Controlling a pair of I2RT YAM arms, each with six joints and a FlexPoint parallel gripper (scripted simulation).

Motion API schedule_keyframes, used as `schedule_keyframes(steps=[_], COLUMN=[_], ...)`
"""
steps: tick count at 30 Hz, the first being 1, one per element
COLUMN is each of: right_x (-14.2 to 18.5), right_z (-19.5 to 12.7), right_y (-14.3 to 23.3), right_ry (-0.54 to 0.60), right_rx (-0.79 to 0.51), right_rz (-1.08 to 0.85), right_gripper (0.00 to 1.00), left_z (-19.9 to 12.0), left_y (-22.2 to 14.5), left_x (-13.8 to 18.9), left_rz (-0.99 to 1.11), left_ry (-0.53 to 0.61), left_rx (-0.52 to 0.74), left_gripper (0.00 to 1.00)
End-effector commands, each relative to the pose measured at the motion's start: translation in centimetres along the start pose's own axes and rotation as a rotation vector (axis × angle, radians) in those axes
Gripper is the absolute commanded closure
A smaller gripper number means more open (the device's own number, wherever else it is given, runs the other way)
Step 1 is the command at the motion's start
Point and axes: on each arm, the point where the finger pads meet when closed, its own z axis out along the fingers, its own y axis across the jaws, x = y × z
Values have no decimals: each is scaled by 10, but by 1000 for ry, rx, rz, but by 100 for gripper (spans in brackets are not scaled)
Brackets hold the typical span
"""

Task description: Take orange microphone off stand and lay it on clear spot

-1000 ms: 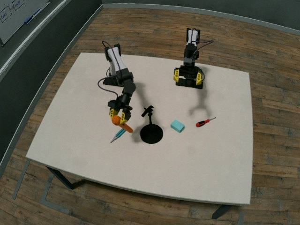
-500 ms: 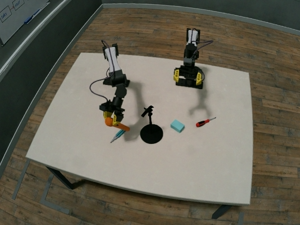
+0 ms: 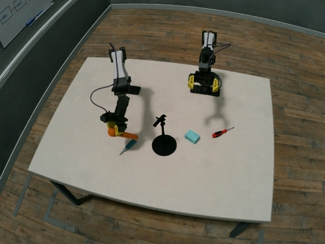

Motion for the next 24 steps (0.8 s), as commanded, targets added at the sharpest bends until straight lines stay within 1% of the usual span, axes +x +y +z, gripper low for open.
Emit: schedule_keyframes(steps=[1,4,5,6,7,8,19,21,22,23,24], right_x=[-19,-18,-25,-17,-19,-12,1,1,-8,2,3], right_z=[-17,-16,-20,-16,-14,-12,-3,-3,-6,-3,-2], right_y=[-11,-15,-10,-18,-20,-29,-67,-67,-62,-71,-74], right_ry=[-6,3,-14,7,6,36,120,120,102,125,134], right_rx=[-31,-25,-45,-26,-27,1,67,67,46,69,74], right_rz=[97,106,121,122,136,132,228,228,244,248,259], right_gripper=[100,100,100,100,100,100,100,100,100,100,100], left_z=[-1,-1,-1,-1,-1,-1,-1,-1,-1,-1,-1], left_y=[-4,-4,-4,-4,-4,-4,-4,-4,-4,-4,-4], left_x=[-25,-25,-25,-25,-25,-25,-25,-25,-25,-25,-25], left_rz=[9,9,9,9,9,9,9,9,9,9,9], left_ry=[-58,-58,-58,-58,-58,-58,-58,-58,-58,-58,-58], left_rx=[16,16,16,16,16,16,16,16,16,16,16], left_gripper=[2,2,2,2,2,2,2,2,2,2,2])
